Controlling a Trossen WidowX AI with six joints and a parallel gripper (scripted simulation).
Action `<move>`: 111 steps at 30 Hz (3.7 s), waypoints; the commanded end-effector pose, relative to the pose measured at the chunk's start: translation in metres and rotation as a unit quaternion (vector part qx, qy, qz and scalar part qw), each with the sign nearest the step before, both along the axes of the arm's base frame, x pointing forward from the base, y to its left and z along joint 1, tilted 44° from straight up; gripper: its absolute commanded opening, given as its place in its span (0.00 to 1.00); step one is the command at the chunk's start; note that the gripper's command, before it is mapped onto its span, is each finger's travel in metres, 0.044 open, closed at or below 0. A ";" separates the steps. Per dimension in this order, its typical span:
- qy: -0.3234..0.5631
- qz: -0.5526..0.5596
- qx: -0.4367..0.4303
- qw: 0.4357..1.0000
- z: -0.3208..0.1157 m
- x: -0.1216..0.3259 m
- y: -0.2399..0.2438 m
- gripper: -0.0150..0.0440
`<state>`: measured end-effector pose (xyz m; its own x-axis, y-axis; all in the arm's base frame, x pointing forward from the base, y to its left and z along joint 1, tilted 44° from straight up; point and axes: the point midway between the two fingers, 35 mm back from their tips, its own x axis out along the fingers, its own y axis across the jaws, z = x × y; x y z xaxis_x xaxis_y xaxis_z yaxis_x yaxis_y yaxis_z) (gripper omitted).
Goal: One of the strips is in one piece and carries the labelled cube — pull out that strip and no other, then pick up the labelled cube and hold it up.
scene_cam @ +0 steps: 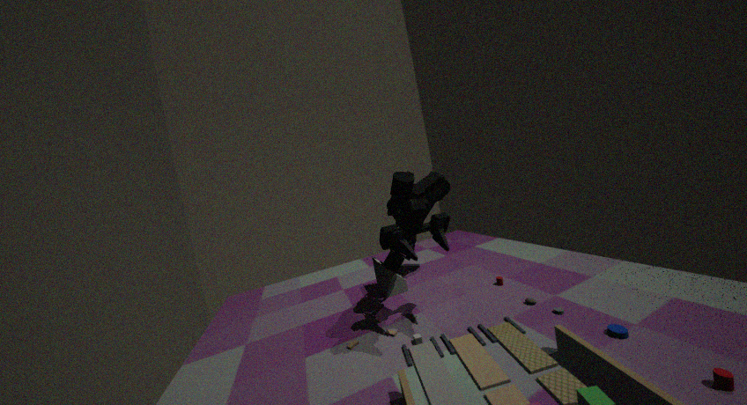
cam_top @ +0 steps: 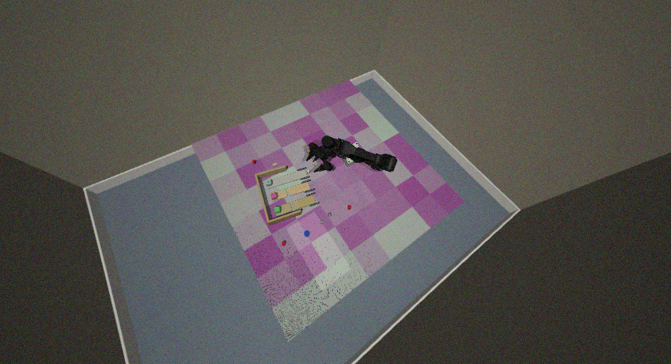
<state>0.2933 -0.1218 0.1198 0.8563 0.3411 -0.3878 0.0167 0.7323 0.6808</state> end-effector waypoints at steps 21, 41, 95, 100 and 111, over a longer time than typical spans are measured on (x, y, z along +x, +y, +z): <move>0.242 0.122 0.043 0.962 -0.075 0.047 0.001 0.35; 0.386 0.250 0.063 0.886 -0.132 0.052 0.028 0.25; 0.385 0.251 0.064 0.886 -0.177 0.060 0.069 0.25; 0.385 0.251 0.064 0.886 -0.178 0.060 0.069 0.25; 0.385 0.251 0.064 0.886 -0.178 0.060 0.070 0.25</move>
